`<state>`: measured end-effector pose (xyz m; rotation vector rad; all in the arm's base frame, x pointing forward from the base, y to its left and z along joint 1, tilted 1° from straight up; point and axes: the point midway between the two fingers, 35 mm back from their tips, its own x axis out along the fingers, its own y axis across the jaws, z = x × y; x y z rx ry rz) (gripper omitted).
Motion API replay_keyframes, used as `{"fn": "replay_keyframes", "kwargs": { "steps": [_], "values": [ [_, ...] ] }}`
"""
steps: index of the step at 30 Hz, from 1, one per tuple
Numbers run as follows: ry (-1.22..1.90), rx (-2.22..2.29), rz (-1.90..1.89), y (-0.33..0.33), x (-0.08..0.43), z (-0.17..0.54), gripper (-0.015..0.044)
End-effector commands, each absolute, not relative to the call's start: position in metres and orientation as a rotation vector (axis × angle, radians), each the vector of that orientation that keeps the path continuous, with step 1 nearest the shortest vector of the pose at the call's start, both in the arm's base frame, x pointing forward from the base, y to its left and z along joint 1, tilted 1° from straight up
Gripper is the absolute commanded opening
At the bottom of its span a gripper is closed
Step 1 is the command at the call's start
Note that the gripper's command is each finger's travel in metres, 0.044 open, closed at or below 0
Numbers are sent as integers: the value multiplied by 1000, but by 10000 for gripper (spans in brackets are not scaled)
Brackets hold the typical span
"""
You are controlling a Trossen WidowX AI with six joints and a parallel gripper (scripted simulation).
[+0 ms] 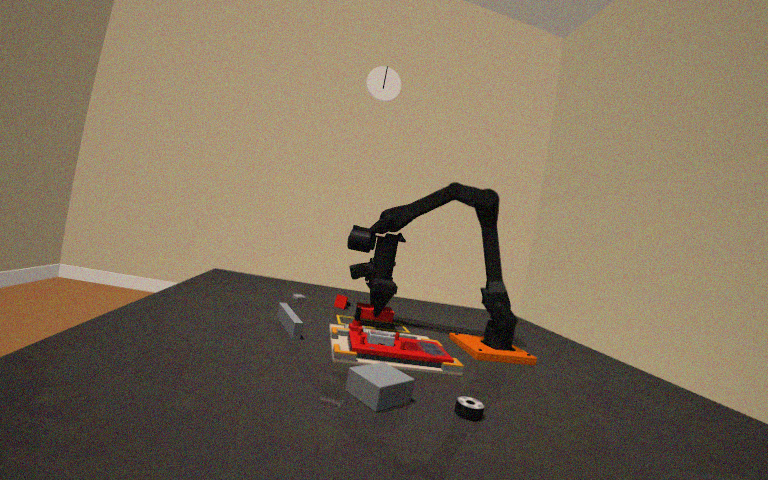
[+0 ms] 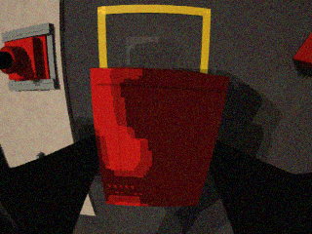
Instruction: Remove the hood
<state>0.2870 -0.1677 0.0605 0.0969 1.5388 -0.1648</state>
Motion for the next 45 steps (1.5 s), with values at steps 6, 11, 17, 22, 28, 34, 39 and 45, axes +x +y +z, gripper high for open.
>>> {"fn": "replay_keyframes", "kwargs": {
  "steps": [6,11,17,22,28,34,39,45],
  "values": [
    [1539,96,-160,-168,287,56,0],
    [1539,96,-160,-168,287,54,0],
    [1539,96,-160,-168,287,51,0],
    [1539,96,-160,-168,287,48,0],
    [1539,96,-160,-168,287,45,0],
    [1539,96,-160,-168,287,42,0],
    [1539,96,-160,-168,287,40,0],
    [1539,97,-165,-168,287,42,157]
  ]
}}
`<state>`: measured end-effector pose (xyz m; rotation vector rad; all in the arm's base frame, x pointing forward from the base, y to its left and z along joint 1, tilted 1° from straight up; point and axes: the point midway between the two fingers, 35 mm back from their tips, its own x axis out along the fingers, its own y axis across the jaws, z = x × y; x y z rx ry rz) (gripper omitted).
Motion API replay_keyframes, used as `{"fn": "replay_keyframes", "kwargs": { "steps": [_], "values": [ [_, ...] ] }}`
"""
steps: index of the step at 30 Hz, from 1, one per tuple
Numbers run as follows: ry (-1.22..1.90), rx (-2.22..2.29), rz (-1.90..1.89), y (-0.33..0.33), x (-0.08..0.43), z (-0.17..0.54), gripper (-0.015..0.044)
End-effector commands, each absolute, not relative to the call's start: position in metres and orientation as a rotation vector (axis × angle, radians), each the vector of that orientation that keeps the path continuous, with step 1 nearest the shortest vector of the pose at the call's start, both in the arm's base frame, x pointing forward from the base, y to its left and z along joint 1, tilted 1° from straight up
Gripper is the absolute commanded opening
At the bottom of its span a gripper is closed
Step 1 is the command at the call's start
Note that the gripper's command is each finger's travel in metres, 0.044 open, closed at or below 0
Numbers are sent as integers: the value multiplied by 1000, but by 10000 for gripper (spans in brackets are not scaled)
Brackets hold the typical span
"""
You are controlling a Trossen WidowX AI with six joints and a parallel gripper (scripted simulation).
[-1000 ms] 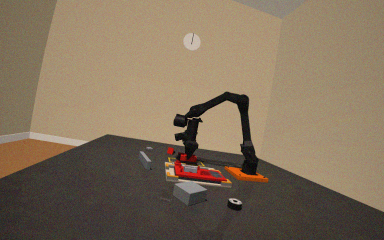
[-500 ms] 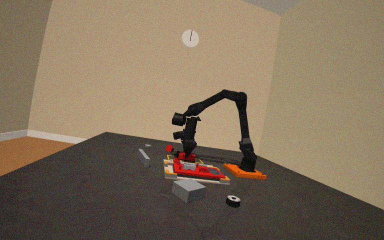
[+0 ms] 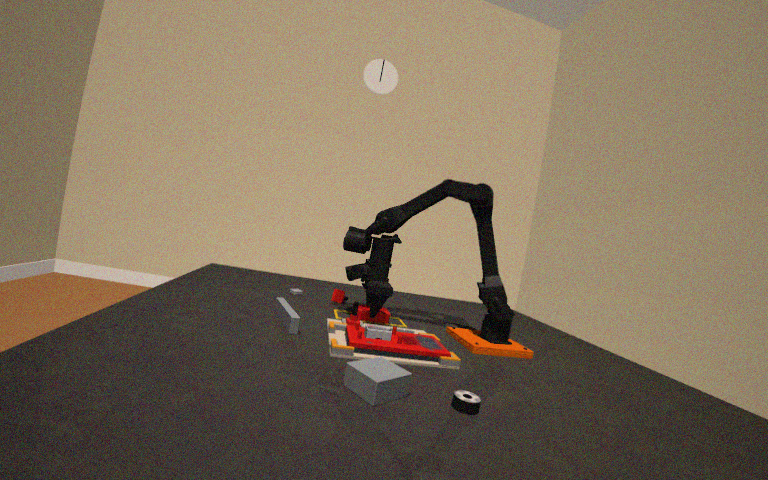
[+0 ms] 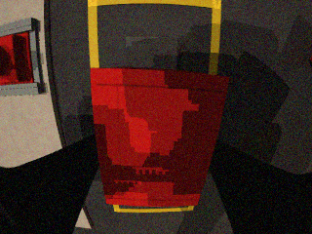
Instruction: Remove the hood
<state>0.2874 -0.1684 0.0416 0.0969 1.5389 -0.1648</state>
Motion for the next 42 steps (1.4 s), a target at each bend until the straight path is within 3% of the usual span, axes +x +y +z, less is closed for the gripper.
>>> {"fn": "replay_keyframes", "kwargs": {
  "steps": [1,11,20,42],
  "values": [
    [1539,97,-165,-168,287,42,184],
    [1539,97,-165,-169,288,44,440],
    [1541,100,-162,-166,286,113,440],
    [1541,100,-162,-166,286,115,440]
  ]
}}
